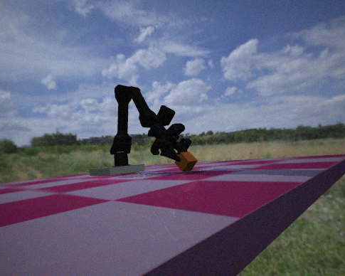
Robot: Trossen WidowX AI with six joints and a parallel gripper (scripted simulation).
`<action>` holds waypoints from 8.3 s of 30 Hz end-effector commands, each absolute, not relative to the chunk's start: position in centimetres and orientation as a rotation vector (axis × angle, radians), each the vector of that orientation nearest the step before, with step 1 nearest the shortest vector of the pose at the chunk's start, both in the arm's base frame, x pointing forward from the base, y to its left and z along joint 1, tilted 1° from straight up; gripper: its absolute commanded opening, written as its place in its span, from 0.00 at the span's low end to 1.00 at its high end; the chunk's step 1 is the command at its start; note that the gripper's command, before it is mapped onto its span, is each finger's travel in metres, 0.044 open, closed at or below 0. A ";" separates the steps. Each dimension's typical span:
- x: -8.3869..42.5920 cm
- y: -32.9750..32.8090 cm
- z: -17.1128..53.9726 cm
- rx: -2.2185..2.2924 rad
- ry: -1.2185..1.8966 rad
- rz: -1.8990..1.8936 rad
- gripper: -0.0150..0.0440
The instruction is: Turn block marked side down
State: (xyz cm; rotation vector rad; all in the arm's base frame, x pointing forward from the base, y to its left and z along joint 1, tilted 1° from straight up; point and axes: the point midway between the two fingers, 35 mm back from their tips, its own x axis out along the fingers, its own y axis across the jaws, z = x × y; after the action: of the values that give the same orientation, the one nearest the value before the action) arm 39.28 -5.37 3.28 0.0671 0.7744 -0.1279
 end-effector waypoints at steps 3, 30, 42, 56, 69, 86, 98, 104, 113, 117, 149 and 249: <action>38.9 -5.4 2.3 0.057 0.683 -0.132 0.25; 37.7 -5.2 2.8 0.044 0.488 -0.135 0.25; 37.7 -5.2 2.8 0.044 0.488 -0.135 0.61; 37.7 -5.2 2.8 0.044 0.488 -0.135 1.00; 37.7 -5.2 2.8 0.044 0.488 -0.135 1.00; 37.9 -5.2 2.8 0.045 0.514 -0.135 1.00; 37.6 -5.2 9.0 0.074 0.937 -0.125 1.00; 35.8 -5.0 9.8 0.082 1.038 -0.122 1.00; 35.8 -5.0 9.8 0.082 1.038 -0.122 1.00; 35.8 -5.0 9.8 0.082 1.038 -0.122 1.00; 39.0 -5.5 11.3 0.116 1.552 -0.103 1.00; 39.5 -5.5 5.7 0.101 1.322 -0.113 0.25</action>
State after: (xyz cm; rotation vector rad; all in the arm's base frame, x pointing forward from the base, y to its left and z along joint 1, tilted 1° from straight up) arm 39.31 -5.43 5.23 0.1058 1.3890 -0.1113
